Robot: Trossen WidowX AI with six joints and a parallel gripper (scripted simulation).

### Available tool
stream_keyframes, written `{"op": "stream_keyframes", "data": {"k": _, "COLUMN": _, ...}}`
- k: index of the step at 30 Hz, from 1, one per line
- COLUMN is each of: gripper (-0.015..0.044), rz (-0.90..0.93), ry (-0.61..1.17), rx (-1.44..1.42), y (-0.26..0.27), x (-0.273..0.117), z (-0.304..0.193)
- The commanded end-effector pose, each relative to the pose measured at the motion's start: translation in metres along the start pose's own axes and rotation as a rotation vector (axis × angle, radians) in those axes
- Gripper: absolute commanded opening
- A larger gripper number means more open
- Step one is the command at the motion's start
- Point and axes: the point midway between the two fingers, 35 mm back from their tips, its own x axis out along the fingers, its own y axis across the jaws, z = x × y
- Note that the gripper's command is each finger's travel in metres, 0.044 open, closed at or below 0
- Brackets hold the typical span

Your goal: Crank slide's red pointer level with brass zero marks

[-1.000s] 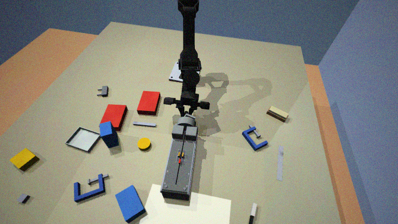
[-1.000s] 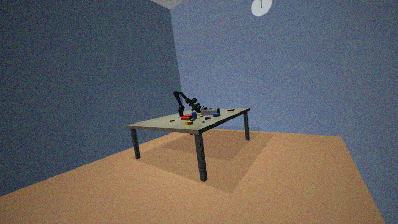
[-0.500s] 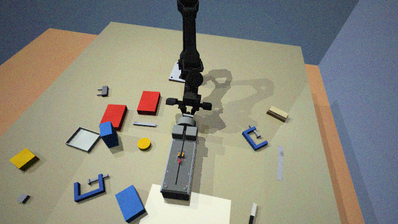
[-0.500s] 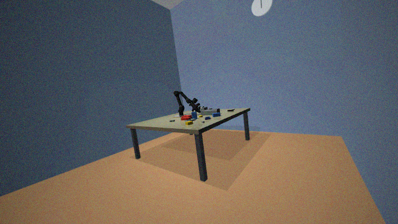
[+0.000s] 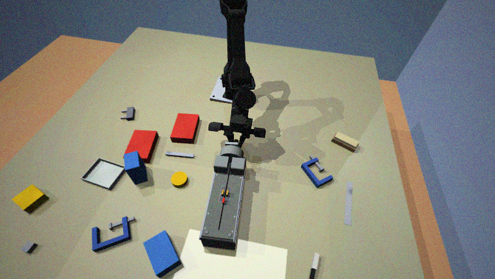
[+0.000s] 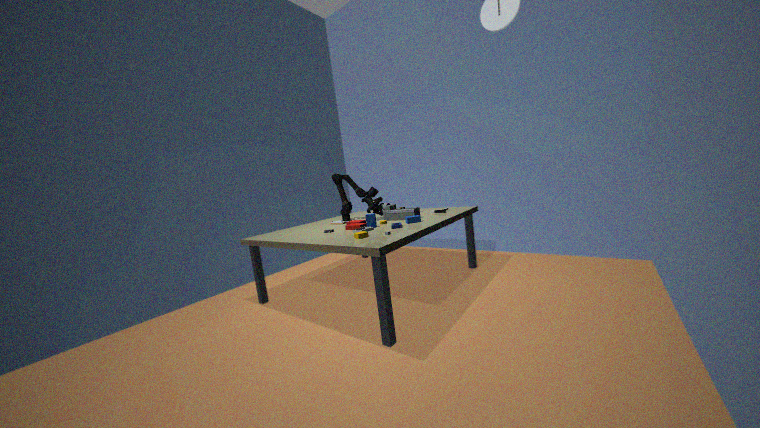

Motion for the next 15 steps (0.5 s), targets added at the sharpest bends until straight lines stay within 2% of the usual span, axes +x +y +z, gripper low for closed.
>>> {"op": "stream_keyframes", "data": {"k": 1, "gripper": 0.0000, "rz": 0.026, "ry": 0.003, "rx": -0.007, "y": 0.0092, "x": -0.0009, "z": 0.0007}}
{"op": "stream_keyframes", "data": {"k": 15, "gripper": 0.0000, "rz": 0.026, "ry": 0.003, "rx": -0.007, "y": 0.0153, "x": -0.0040, "z": 0.0034}}
